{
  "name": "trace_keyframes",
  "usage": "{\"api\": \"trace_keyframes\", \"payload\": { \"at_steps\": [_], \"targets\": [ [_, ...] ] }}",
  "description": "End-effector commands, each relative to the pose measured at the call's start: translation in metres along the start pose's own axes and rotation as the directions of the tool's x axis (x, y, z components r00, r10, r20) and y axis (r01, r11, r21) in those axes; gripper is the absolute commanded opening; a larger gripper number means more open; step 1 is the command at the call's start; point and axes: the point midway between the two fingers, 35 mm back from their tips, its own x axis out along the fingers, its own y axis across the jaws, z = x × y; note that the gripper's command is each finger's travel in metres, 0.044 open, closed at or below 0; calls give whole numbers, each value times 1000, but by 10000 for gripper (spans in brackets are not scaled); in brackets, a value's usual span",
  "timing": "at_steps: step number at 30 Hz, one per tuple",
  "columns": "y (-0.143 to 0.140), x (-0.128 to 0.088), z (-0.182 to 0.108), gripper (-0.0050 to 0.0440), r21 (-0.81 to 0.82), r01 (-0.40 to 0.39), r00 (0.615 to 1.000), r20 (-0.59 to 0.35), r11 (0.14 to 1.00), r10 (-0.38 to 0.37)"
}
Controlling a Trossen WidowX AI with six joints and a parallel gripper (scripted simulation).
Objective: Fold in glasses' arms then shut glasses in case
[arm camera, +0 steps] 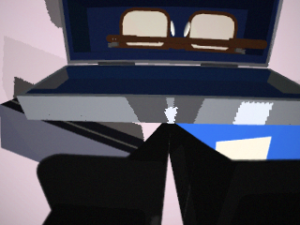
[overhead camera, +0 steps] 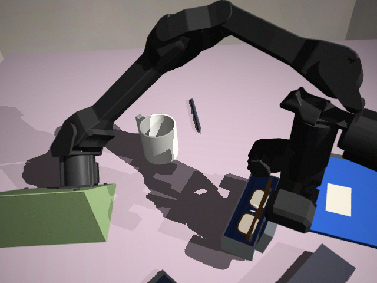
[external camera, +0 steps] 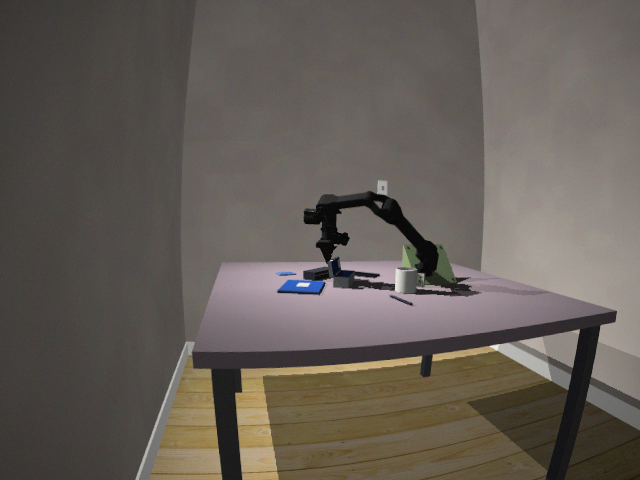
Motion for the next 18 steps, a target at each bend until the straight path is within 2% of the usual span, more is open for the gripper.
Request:
{"api": "trace_keyframes", "payload": {
  "at_steps": [1, 18],
  "targets": [
    [0, -1, 5, 0, -3, -3, 1000, 1, 1000, 3],
    [0, -5, 20, 0, -3, -3, 1000, 1, 1000, 3]
  ]
}}
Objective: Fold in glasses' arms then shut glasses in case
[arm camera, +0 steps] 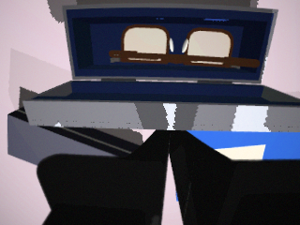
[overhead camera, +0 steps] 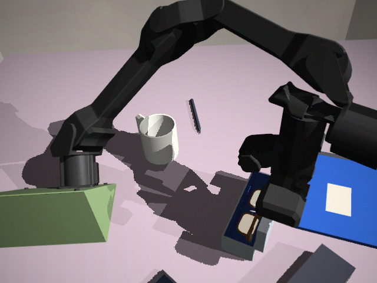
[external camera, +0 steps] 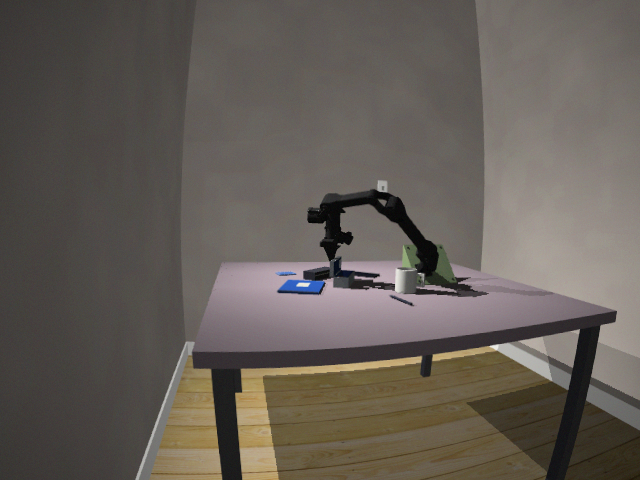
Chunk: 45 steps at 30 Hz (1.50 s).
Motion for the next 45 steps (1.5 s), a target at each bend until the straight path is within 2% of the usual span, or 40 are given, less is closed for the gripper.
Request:
{"api": "trace_keyframes", "payload": {
  "at_steps": [1, 25, 45],
  "targets": [
    [0, -1, 6, 0, 2, -1, 1000, 6, 1000, 1],
    [0, -1, 26, 0, 2, -1, 1000, 6, 1000, 1],
    [0, 8, 45, 0, 2, -1, 1000, 6, 1000, 1]
  ]
}}
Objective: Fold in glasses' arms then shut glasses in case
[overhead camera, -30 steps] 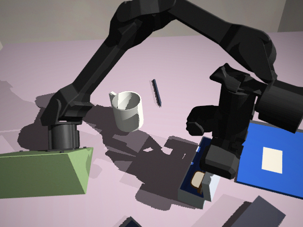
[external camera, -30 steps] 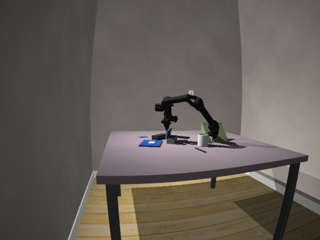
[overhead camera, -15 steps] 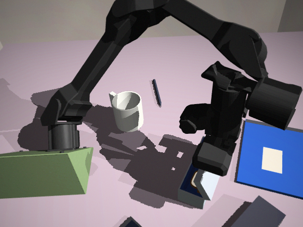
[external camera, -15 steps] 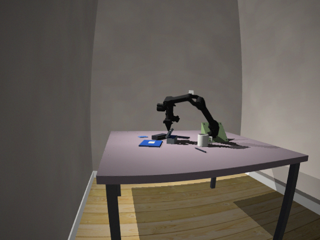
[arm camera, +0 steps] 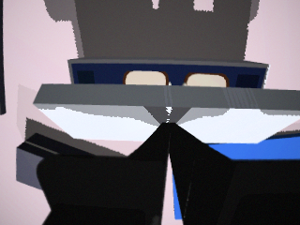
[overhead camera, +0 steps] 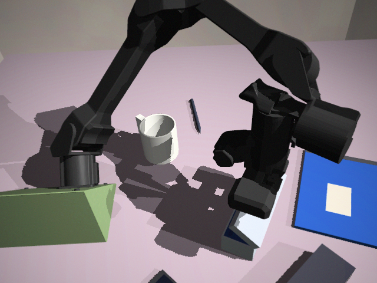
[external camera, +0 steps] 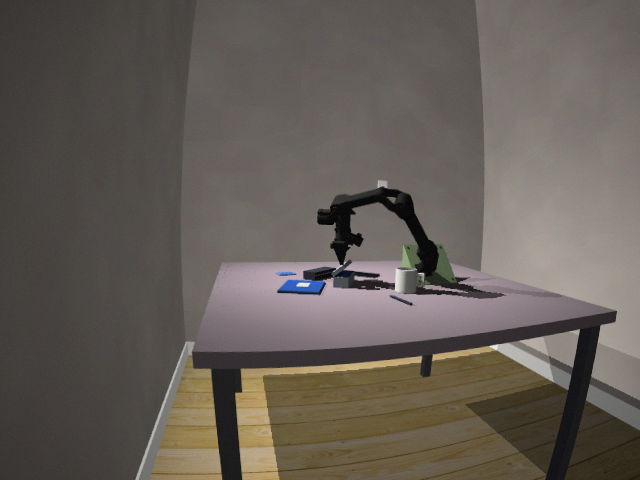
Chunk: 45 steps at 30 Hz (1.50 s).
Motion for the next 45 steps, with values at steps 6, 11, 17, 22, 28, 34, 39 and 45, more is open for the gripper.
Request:
{"api": "trace_keyframes", "payload": {
  "at_steps": [6, 11, 17, 22, 28, 34, 39, 45],
  "targets": [
    [-1, -10, 8, 0, 19, 1, 1000, -8, 1000, -1],
    [-1, -86, 20, 0, 91, 10, 998, -63, 996, -4],
    [0, -95, 23, 0, 111, 20, 997, -76, 994, -11],
    [4, -97, 38, 0, 110, 18, 998, -66, 994, -11],
    [18, -80, 93, 0, 51, 3, 1000, -27, 999, -1],
    [26, -64, 131, 0, 10, 0, 1000, 1, 1000, 0],
    [27, -61, 138, 0, 4, 0, 1000, 5, 1000, 0],
    [27, -61, 138, 0, 4, 0, 1000, 5, 1000, 0]
  ]
}}
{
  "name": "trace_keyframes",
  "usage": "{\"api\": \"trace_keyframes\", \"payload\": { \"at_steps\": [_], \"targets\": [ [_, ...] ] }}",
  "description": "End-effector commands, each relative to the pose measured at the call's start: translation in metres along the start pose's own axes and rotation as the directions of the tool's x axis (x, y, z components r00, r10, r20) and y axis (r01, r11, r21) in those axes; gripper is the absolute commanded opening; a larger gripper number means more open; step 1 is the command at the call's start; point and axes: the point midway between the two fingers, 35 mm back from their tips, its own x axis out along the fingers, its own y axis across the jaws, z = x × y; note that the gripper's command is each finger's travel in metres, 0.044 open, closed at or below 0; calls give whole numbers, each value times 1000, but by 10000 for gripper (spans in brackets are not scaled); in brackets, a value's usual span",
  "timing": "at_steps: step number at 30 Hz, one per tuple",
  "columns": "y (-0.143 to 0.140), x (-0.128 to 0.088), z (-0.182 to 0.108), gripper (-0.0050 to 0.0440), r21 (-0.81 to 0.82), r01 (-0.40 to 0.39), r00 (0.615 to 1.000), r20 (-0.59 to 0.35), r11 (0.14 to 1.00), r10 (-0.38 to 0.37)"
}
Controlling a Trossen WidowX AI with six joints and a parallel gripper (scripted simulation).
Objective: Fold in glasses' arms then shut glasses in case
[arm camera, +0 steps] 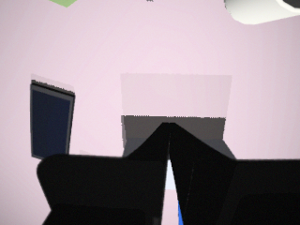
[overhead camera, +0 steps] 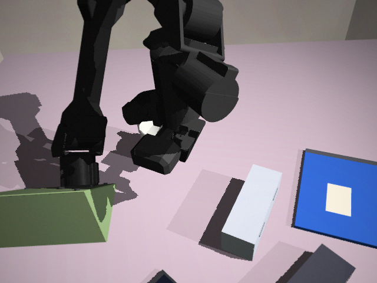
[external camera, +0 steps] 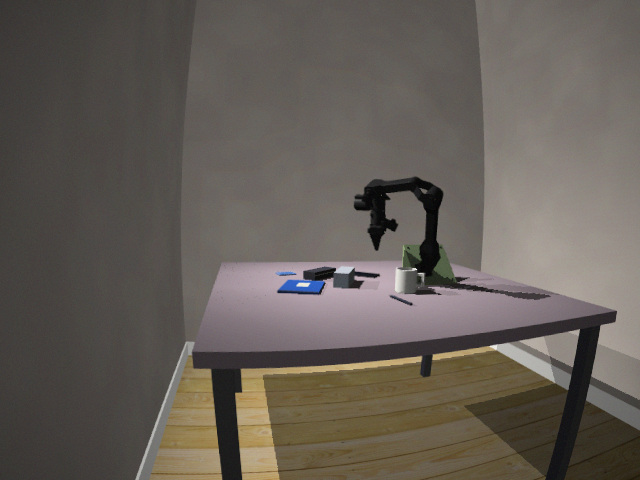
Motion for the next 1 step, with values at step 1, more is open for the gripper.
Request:
{"api": "trace_keyframes", "payload": {
  "at_steps": [1],
  "targets": [
    [0, 1, 2, 0, -2, -3, 1000, 3, 1000, 3]
  ]
}}
